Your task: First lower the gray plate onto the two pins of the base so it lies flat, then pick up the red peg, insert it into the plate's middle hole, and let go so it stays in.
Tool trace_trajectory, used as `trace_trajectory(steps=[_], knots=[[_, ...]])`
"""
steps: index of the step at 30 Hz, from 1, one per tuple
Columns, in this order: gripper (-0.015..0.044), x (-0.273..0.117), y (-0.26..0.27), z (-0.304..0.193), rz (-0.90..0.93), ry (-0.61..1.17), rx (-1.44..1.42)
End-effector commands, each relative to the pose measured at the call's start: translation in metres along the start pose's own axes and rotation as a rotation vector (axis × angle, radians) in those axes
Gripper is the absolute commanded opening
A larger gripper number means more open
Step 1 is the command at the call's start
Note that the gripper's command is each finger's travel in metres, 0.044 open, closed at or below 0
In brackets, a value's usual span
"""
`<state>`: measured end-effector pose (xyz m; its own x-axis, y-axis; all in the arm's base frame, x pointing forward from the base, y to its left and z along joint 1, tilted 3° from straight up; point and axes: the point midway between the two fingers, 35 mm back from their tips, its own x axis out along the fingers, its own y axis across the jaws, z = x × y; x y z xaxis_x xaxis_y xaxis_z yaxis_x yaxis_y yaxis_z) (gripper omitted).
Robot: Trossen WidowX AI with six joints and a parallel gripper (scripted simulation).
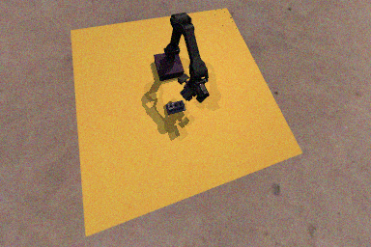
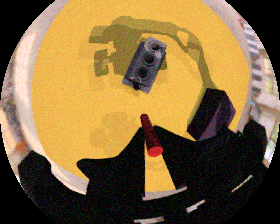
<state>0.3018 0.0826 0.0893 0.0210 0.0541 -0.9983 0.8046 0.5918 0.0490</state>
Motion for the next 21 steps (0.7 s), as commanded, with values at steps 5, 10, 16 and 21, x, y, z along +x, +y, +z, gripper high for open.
trace_trajectory(steps=[5, 10, 16, 21], knots=[[0.0000, 0.000, -0.001, 0.022, -0.001, 0.004, -0.001], [0.0000, 0.000, -0.003, 0.037, -0.001, 0.003, 0.001], [0.0000, 0.000, -0.007, 0.056, -0.002, 0.002, 0.004], [0.0000, 0.000, -0.011, 0.072, -0.003, 0.001, 0.007]])
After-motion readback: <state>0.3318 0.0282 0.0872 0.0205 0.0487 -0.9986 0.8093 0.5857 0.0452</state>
